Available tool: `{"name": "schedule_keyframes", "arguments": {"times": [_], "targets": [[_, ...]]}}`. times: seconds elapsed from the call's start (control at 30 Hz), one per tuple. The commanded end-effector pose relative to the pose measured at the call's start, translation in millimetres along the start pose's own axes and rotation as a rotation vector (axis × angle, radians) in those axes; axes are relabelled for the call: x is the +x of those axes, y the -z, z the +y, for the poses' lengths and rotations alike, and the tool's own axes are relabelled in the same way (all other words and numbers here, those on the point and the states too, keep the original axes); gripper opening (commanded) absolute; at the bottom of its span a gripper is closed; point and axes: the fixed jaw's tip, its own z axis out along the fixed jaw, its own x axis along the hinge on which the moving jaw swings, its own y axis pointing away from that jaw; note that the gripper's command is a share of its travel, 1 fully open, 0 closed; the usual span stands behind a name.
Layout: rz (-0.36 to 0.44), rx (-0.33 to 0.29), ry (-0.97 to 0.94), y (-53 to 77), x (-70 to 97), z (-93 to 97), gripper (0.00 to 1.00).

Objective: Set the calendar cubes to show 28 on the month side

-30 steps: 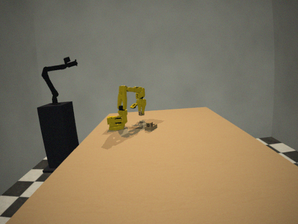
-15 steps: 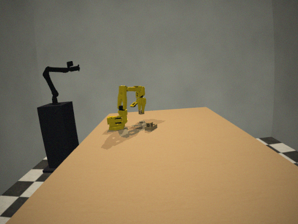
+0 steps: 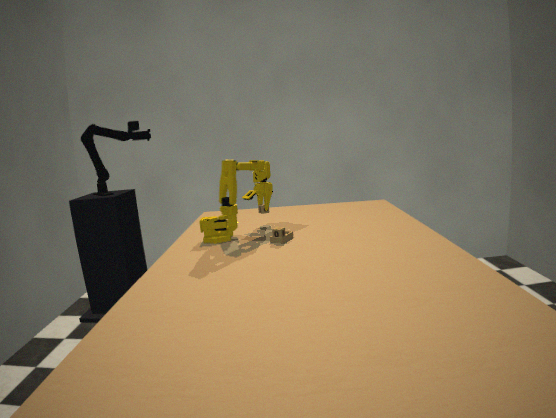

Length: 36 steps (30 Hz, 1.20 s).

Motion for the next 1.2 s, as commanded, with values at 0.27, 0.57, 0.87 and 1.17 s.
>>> {"name": "schedule_keyframes", "arguments": {"times": [0.27, 0.57, 0.87, 1.17], "targets": [[0.073, 0.023, -0.036, 14.9, 6.2, -0.5, 0.00], [0.072, 0.026, -0.116, 14.8, 5.6, -0.5, 0.00], [0.070, 0.032, -0.300, 14.7, 4.1, -0.8, 0.00], [0.067, 0.040, -0.506, 14.6, 2.6, -1.4, 0.00]]}}
